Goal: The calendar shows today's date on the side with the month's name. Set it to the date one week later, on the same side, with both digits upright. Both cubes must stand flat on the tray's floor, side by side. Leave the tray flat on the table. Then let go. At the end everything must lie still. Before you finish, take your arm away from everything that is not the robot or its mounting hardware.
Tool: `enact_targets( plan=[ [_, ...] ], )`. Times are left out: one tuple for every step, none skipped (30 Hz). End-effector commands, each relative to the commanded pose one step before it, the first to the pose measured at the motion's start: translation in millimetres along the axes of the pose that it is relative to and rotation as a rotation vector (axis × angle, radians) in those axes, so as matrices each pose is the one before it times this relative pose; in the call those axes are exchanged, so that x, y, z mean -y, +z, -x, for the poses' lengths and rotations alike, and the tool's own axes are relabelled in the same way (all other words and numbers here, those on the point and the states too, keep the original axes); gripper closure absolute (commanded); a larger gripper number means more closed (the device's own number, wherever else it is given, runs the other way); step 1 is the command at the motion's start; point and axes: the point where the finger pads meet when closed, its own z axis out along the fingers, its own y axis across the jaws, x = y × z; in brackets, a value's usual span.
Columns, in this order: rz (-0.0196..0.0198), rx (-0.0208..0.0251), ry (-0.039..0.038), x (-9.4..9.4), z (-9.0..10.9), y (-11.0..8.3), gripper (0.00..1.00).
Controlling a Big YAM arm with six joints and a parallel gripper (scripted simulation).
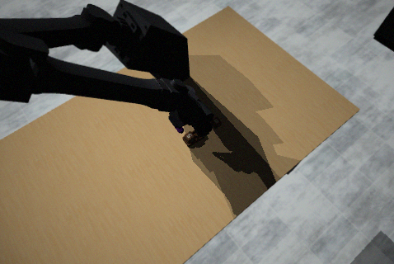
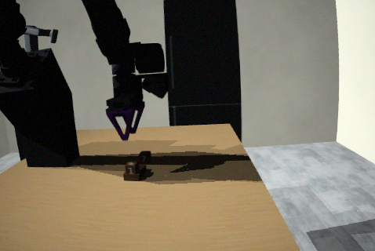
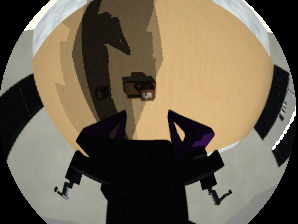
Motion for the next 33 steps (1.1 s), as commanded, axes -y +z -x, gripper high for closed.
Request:
enact_targets(
  plan=[
    [-0.00185,-0.00382,0.02110,2.50,-1.09,-3.31,0.00],
    [0.00000,0.00000,-0.00001,0.00,0.00,0.00,0.00],
    [0.00000,-0.00001,0.00001,0.00,0.00,0.00,0.00],
    [0.00000,0.00000,0.00000,0.00,0.00,0.00,0.00],
    [0.00000,-0.00001,0.00000,0.00,0.00,0.00,0.00],
    [0.00000,0.00000,0.00000,0.00,0.00,0.00,0.00],
    [0.00000,0.00000,0.00000,0.00,0.00,0.00,0.00],
    [0.00000,0.00011,0.00009,0.00,0.06,-0.01,0.00],
    [0.00000,0.00000,0.00000,0.00,0.00,0.00,0.00],
    [0.00000,0.00000,0.00000,0.00,0.00,0.00,0.00],
    [0.00000,0.00000,0.00000,0.00,0.00,0.00,0.00],
    [0.00000,0.00000,0.00000,0.00,0.00,0.00,0.00],
    [0.00000,0.00000,0.00000,0.00,0.00,0.00,0.00],
    [0.00000,0.00000,0.00000,0.00,0.00,0.00,0.00],
    [0.00000,0.00000,0.00000,0.00,0.00,0.00,0.00],
    [0.00000,0.00000,0.00000,0.00,0.00,0.00,0.00],
    [0.00000,0.00000,0.00000,0.00,0.00,0.00,0.00],
    [0.00000,0.00000,0.00000,0.00,0.00,0.00,0.00],
    [0.00002,0.00001,-0.00003,-0.11,0.00,0.01,0.00],
    [0.00011,0.00003,-0.00020,-0.76,-0.02,0.08,0.00],
    [0.00026,0.00007,-0.00051,-1.96,-0.07,0.21,0.00],
    [0.00045,0.00014,-0.00094,-3.62,-0.15,0.40,0.00],
    [0.00000,0.00000,0.00000,0.00,0.00,0.00,0.00],
    [0.00000,0.00000,0.00000,0.00,0.00,0.00,0.00],
    [0.00114,0.00539,0.00343,-4.46,1.83,-0.84,0.00],
    [0.00081,0.00390,0.01875,-1.71,2.83,-0.22,0.00],
    [0.00043,0.00001,0.02193,-1.71,0.29,0.23,0.00],
    [0.00053,0.00000,0.02747,-2.15,0.30,0.28,0.00],
    [0.00061,-0.00003,0.03313,-2.60,0.27,0.35,0.00],
    [0.00049,-0.00002,0.03879,-3.03,0.19,0.41,0.00],
    [-0.00036,0.00022,0.04433,-3.32,0.08,0.48,0.00],
    [-0.00059,0.00035,0.04962,-3.69,-0.11,0.54,0.00],
    [-0.00058,0.00039,0.05117,-3.80,-0.36,0.57,0.00]
  ],
)
